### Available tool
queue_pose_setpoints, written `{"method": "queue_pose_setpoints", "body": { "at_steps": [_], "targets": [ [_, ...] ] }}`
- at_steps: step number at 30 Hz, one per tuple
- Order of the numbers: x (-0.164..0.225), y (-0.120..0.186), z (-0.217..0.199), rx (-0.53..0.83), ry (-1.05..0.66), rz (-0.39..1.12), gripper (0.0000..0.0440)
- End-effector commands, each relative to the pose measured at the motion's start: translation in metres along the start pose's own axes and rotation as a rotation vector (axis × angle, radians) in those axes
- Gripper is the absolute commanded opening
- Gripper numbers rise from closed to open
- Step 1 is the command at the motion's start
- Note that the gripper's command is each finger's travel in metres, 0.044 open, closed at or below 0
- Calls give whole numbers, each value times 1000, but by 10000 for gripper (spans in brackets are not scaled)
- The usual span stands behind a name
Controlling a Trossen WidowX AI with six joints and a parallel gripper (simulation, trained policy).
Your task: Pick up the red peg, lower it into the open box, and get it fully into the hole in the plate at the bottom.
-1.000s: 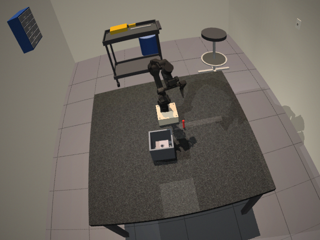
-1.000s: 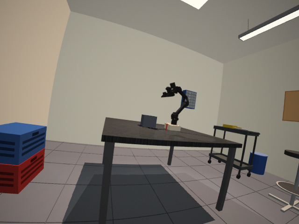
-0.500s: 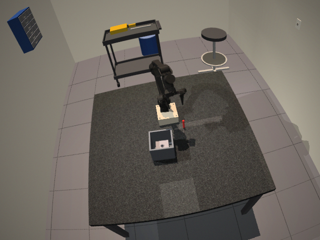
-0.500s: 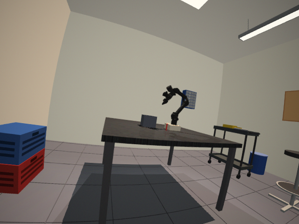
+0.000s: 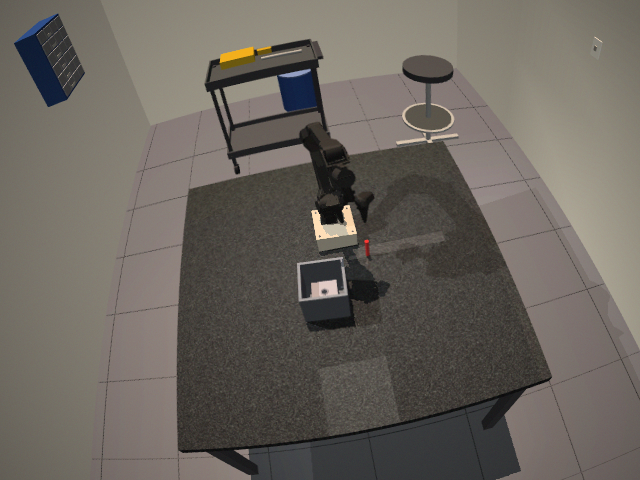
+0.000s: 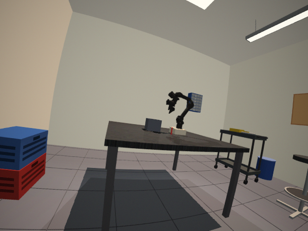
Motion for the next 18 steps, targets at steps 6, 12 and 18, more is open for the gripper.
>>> {"method": "queue_pose_setpoints", "body": {
  "at_steps": [6,12,18],
  "targets": [
    [8,-25,2,104,-189,119,440],
    [15,-38,9,170,-302,173,440],
    [24,-50,15,241,-415,205,440]
  ]
}}
Point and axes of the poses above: the point midway between the two fingers, 35 mm back from their tips, its own y axis back along the fingers, its own z axis across the jaws, x = y × z, the point moved 10 cm from there along y, back along the fingers, and after that the axes turned 2 degrees about -y, right-handed, at the moved point
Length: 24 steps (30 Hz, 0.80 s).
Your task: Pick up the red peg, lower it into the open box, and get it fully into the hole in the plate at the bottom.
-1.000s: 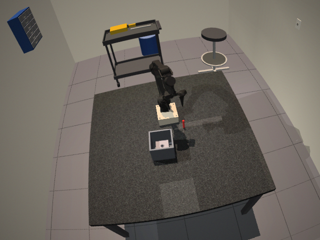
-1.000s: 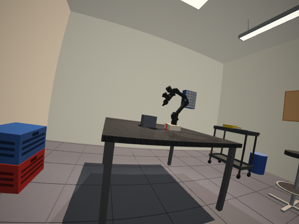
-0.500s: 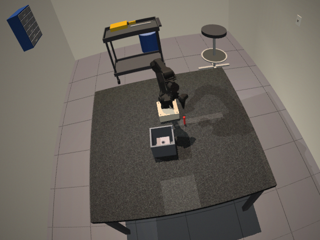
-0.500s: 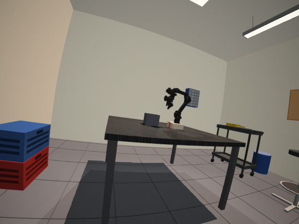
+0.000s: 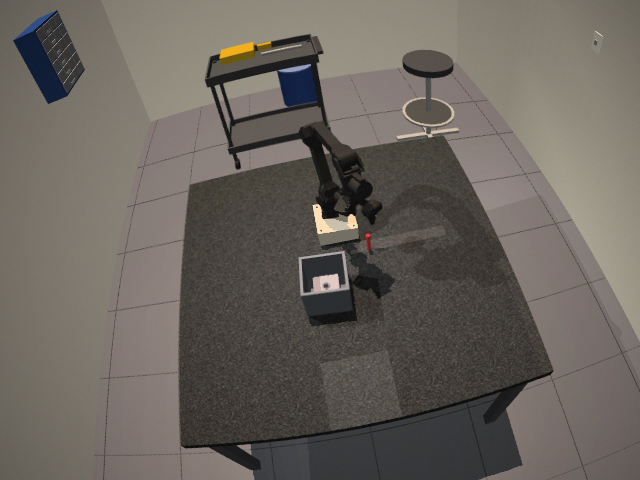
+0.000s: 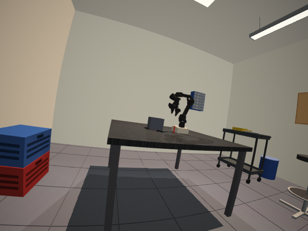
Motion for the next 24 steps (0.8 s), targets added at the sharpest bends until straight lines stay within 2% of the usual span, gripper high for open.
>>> {"method": "queue_pose_setpoints", "body": {
  "at_steps": [1,13,24],
  "targets": [
    [6,-10,2,54,-79,21,440],
    [22,-39,6,197,-261,14,440],
    [31,-68,4,298,-312,-31,440]
  ]
}}
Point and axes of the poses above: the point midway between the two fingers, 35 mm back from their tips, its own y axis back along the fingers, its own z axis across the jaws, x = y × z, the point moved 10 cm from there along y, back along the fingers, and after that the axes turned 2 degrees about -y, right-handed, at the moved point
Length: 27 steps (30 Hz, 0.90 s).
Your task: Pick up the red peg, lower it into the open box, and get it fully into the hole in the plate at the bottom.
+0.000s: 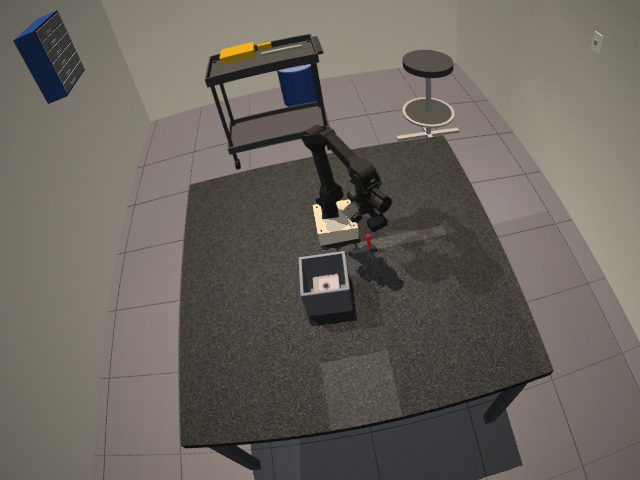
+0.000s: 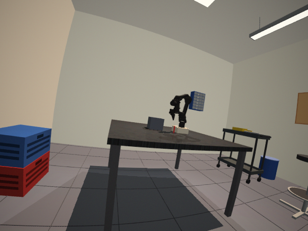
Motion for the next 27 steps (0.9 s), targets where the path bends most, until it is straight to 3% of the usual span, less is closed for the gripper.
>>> {"method": "queue_pose_setpoints", "body": {
  "at_steps": [1,21,27],
  "targets": [
    [2,-12,1,31,-18,-25,440],
    [-6,-81,4,77,-59,-109,439],
    [-9,-98,4,67,-80,-125,420]
  ]
}}
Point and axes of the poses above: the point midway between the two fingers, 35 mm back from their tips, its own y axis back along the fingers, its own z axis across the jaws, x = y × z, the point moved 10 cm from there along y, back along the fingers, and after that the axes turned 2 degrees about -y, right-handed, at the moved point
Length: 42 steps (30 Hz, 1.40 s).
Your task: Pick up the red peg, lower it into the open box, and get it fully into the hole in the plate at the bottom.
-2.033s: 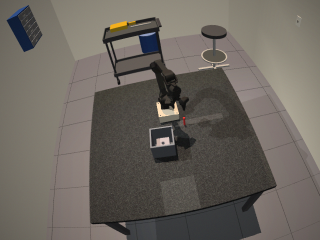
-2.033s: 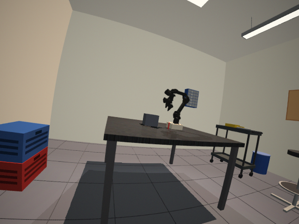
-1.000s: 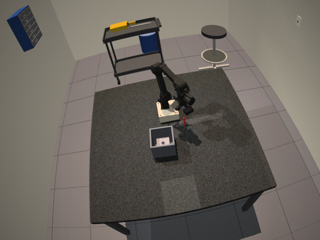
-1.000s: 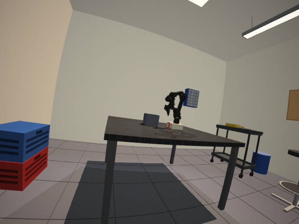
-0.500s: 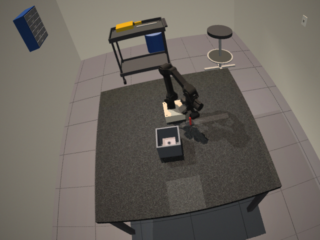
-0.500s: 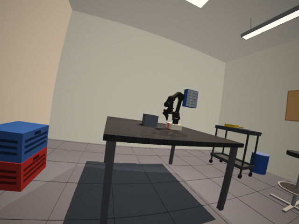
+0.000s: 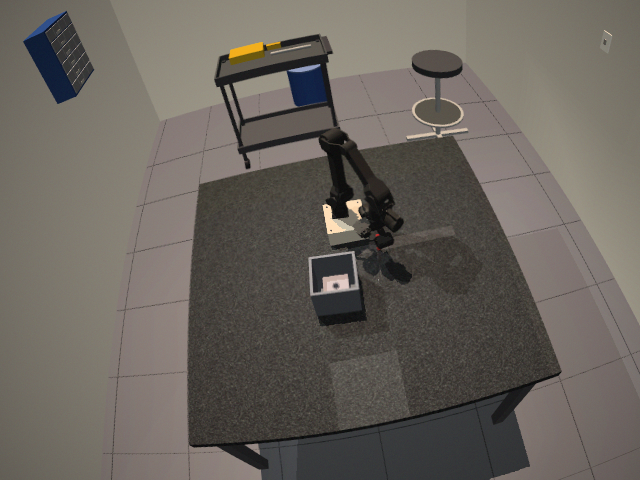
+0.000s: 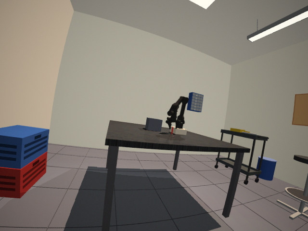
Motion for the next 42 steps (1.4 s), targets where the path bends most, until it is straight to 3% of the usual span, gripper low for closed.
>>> {"method": "queue_pose_setpoints", "body": {
  "at_steps": [1,18,29,42],
  "targets": [
    [-1,-12,0,-4,-19,-12,410],
    [10,-34,19,-52,25,18,0],
    [12,-8,27,-139,-6,79,0],
    [8,45,38,-285,5,129,0]
  ]
}}
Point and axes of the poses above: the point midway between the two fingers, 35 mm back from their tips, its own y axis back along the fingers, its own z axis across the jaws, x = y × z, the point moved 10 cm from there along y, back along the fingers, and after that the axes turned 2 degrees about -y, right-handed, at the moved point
